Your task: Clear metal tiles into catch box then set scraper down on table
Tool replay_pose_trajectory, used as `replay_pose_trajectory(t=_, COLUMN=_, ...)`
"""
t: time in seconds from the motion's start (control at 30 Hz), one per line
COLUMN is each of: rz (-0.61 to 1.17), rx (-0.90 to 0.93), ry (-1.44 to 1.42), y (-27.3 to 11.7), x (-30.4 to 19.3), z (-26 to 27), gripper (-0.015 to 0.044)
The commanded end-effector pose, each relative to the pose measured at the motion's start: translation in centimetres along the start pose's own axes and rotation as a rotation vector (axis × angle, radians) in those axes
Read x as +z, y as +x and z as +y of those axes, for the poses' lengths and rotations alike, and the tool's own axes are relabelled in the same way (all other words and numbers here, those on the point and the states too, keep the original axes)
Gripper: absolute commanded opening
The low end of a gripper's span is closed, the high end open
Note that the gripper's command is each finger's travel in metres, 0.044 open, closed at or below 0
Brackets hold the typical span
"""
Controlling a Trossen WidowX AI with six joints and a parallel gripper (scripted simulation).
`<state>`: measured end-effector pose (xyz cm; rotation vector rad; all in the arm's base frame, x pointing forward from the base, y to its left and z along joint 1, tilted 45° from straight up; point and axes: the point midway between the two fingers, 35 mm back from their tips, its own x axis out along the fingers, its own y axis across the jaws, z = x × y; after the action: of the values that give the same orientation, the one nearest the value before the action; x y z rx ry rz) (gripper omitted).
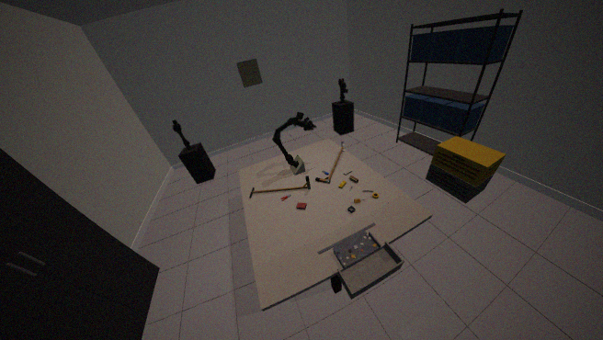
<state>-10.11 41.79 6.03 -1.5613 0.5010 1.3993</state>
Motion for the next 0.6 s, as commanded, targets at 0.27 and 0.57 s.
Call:
replay_pose_trajectory(t=0.27, rz=-0.072, rx=0.183, ry=0.307, y=-2.1, x=-1.2, z=-3.9, gripper=0.044)
replay_pose_trajectory(t=0.57, rz=-0.092, rx=0.226, ry=0.378, y=-2.8, x=-1.5, z=-4.8, gripper=0.044)
